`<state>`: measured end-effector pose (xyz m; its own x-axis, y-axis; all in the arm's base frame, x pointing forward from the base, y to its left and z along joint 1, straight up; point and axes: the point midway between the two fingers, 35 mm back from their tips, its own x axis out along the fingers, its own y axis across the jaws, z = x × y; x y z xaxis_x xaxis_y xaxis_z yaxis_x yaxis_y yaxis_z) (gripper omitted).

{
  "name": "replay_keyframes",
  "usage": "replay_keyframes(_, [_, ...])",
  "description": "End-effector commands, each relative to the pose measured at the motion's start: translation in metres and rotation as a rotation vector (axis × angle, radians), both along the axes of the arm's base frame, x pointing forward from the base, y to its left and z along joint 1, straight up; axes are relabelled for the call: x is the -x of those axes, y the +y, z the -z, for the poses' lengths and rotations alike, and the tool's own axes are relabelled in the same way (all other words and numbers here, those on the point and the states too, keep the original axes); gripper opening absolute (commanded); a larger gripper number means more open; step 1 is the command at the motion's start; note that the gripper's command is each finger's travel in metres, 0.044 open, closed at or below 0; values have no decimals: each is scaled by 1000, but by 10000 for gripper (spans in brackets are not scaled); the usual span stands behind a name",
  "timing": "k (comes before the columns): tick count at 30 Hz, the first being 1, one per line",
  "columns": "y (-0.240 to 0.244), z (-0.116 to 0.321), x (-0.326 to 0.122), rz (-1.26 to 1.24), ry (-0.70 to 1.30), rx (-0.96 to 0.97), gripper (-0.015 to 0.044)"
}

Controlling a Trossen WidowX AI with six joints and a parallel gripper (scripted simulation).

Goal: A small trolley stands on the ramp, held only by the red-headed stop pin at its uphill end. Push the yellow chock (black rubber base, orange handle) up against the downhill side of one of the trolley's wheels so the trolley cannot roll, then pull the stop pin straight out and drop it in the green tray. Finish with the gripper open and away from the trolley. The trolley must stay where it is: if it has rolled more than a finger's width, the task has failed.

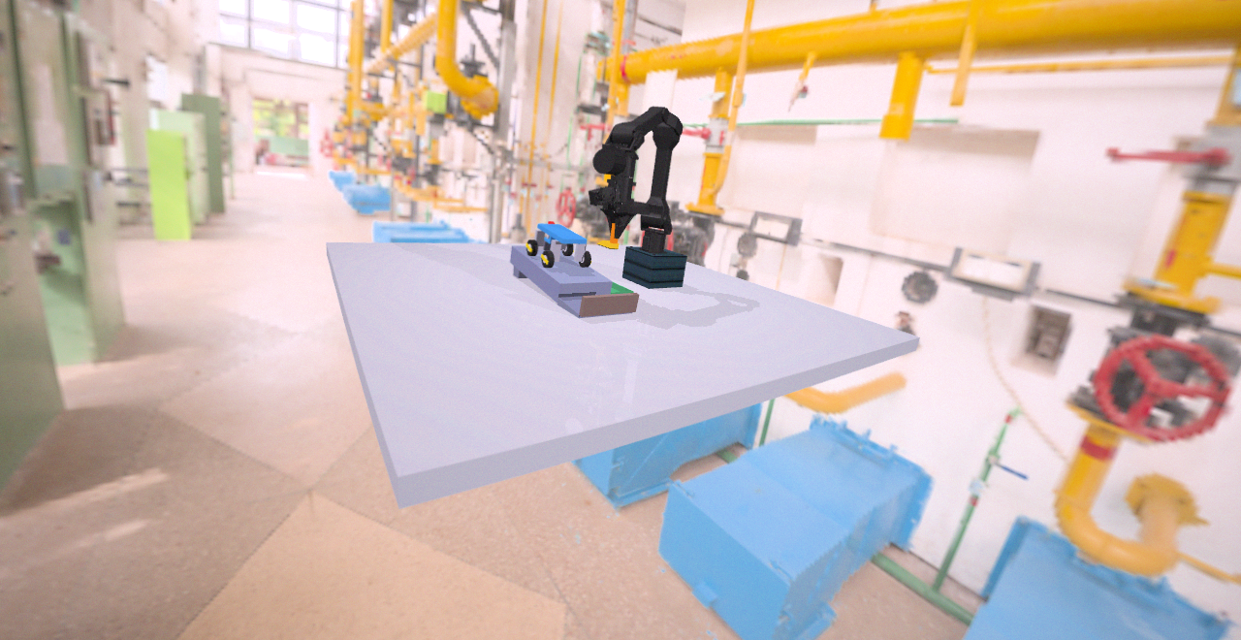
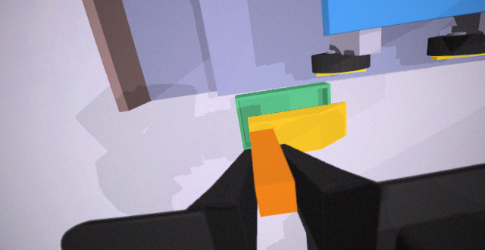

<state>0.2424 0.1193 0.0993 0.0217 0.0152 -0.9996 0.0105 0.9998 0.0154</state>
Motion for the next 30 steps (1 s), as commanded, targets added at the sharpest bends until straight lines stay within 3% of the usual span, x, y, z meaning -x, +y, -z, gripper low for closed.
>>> replay_keyframes(1, [18,3,-3,3,6,-3,0])
replay_keyframes(12, [33,4,-5,6,7,103,0])
replay_keyframes(30, [35,10,-35,6,5,103,0])
